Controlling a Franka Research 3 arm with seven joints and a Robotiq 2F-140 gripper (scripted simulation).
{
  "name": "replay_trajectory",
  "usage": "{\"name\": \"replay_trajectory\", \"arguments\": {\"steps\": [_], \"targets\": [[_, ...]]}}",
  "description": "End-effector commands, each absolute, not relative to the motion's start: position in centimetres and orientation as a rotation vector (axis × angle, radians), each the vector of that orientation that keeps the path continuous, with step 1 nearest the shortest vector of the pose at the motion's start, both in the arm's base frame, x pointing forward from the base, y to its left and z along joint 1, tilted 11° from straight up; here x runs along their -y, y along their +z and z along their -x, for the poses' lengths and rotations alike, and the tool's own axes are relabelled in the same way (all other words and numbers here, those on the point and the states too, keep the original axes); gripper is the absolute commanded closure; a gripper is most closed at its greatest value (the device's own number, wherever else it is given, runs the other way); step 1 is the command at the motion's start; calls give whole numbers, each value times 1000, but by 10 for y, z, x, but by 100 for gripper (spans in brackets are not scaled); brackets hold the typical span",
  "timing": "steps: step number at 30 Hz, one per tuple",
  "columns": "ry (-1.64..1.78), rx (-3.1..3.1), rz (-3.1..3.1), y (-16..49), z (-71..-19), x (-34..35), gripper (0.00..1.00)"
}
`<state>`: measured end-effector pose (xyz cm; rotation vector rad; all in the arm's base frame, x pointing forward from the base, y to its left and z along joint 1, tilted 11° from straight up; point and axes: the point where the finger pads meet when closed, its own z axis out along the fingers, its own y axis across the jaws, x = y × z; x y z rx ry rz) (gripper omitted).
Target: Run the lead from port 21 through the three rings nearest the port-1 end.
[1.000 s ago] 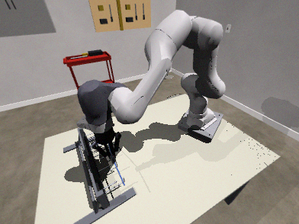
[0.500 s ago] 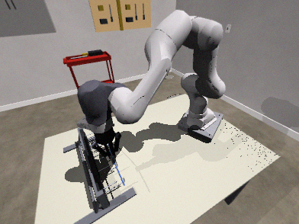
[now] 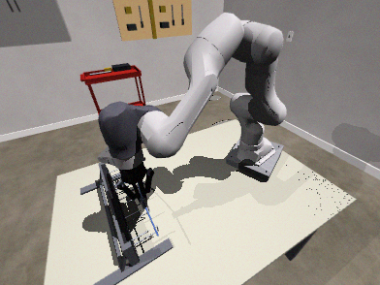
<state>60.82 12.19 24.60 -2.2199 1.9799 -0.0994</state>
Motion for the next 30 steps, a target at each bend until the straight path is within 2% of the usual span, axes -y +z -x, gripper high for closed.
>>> {"name": "replay_trajectory", "arguments": {"steps": [1,30], "targets": [[-96,-1956,2221,252,-609,-137,100],[-96,-1956,2221,242,-610,-138,100]]}}
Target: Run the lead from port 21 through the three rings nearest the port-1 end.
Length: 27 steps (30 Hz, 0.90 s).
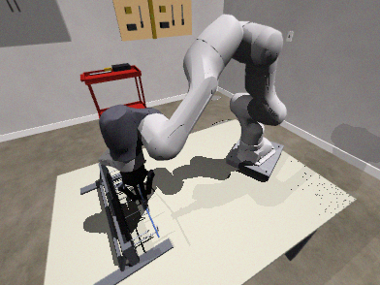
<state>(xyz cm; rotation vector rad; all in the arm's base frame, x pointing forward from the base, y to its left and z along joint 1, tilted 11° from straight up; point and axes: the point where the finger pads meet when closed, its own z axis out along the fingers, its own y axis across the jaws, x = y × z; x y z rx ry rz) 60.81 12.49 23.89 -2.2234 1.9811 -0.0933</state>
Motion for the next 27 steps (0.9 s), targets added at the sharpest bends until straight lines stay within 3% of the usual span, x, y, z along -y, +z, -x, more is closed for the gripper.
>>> {"name": "replay_trajectory", "arguments": {"steps": [1,27], "targets": [[-96,-1956,2221,241,-610,-138,100],[-96,-1956,2221,198,-618,-142,100]]}}
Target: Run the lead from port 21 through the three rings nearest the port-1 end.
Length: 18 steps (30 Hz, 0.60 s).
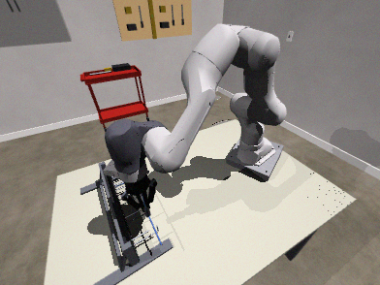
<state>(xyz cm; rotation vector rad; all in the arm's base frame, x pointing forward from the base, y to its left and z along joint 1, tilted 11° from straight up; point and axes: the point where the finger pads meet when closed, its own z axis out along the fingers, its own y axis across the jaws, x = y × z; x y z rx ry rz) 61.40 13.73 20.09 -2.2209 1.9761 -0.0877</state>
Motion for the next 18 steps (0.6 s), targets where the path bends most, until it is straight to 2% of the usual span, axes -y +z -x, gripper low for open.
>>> {"name": "replay_trajectory", "arguments": {"steps": [1,18], "targets": [[-96,-1956,2221,196,-618,-142,100],[-96,-1956,2221,171,-622,-145,100]]}}
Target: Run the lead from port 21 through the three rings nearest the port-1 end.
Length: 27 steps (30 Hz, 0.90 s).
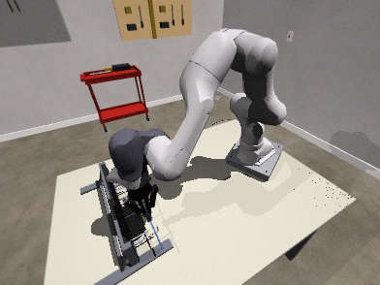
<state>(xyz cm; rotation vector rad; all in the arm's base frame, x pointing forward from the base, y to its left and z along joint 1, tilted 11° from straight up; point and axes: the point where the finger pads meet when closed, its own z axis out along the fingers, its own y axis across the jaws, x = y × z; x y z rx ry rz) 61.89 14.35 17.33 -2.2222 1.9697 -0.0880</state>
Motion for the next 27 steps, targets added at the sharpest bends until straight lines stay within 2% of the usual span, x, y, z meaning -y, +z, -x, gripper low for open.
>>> {"name": "replay_trajectory", "arguments": {"steps": [1,27], "targets": [[-96,-1956,2221,169,-623,-145,100],[-96,-1956,2221,156,-625,-146,100]]}}
